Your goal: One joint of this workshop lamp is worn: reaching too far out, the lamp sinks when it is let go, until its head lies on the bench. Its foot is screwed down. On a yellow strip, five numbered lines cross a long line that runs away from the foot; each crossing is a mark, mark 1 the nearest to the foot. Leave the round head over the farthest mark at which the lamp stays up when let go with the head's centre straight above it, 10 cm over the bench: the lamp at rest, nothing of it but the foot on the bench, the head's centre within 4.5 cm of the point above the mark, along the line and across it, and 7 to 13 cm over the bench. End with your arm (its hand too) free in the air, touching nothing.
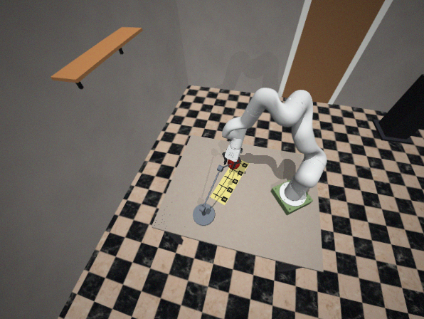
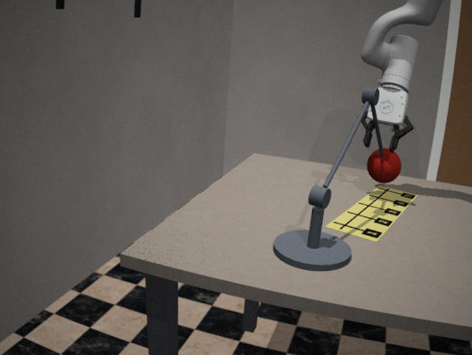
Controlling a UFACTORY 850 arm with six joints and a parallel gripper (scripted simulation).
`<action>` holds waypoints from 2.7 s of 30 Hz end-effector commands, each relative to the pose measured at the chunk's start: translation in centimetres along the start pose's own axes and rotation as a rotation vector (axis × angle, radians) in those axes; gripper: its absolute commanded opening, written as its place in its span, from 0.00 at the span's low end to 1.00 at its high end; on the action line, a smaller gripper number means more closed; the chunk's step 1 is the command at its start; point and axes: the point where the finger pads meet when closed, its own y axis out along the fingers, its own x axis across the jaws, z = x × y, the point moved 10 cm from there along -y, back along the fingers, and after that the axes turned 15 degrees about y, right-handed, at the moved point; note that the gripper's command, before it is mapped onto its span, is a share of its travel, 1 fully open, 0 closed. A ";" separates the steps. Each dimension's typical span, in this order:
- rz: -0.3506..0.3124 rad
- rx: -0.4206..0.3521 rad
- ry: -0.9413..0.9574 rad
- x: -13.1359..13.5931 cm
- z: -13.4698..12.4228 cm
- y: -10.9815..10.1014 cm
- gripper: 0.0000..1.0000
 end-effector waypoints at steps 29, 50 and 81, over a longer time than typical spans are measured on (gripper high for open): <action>0.000 -0.001 -0.001 0.0 -0.1 0.0 1.00; 0.000 -0.001 -0.001 0.0 -0.1 0.0 1.00; 0.000 -0.001 -0.001 0.0 -0.1 -1.8 1.00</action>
